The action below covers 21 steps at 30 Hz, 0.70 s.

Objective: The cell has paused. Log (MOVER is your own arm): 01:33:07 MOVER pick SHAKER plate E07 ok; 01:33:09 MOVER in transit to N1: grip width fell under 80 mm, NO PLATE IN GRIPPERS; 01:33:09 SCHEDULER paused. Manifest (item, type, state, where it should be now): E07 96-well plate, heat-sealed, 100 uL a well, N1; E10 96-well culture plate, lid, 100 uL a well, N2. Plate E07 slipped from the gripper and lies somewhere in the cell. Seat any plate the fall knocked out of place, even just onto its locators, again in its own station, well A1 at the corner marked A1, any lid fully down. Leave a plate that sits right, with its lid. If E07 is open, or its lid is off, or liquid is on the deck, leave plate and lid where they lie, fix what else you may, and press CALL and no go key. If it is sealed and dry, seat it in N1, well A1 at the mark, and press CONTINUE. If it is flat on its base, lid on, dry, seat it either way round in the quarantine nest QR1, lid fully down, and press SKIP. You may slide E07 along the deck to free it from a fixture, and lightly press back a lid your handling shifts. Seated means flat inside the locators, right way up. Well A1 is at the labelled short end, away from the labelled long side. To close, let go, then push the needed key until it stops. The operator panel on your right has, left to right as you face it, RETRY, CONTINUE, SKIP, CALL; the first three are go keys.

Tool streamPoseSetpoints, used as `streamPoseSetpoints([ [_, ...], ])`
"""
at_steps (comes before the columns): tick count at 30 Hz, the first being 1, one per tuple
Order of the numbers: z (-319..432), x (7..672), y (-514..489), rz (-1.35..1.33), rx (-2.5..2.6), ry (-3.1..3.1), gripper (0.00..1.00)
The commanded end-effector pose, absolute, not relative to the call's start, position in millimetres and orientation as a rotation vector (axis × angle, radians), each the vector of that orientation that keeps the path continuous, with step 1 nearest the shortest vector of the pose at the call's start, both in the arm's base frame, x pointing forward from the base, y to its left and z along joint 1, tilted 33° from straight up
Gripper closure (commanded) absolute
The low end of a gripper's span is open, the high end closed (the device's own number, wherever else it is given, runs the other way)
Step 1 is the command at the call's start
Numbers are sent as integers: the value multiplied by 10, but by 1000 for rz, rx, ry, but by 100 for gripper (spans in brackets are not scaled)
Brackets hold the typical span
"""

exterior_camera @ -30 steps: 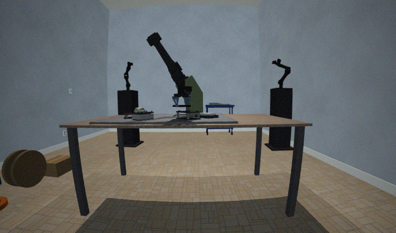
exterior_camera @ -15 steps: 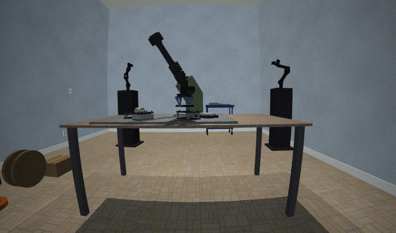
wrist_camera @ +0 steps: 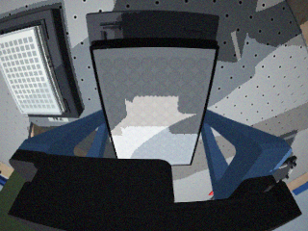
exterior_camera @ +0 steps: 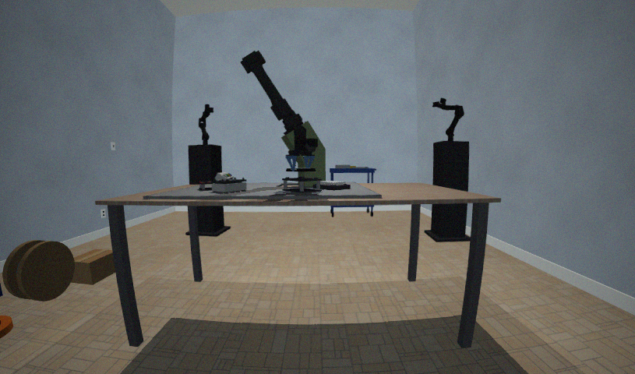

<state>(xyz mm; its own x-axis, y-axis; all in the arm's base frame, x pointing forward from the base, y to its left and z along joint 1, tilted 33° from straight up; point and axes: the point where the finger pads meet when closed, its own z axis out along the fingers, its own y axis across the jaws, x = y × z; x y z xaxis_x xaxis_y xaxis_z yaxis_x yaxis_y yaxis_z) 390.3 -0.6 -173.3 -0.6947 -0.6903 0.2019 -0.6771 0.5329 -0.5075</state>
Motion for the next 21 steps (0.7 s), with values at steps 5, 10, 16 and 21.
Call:
streamPoseSetpoints([
  [5,-1710,3944,65,-885,-1190,2719,100],
  [10,-1713,3944,68,-885,-1190,2719,100],
  [16,-1772,3909,126,-885,-1208,2721,100],
  [21,-1715,3944,73,-885,-1190,2719,100],
])
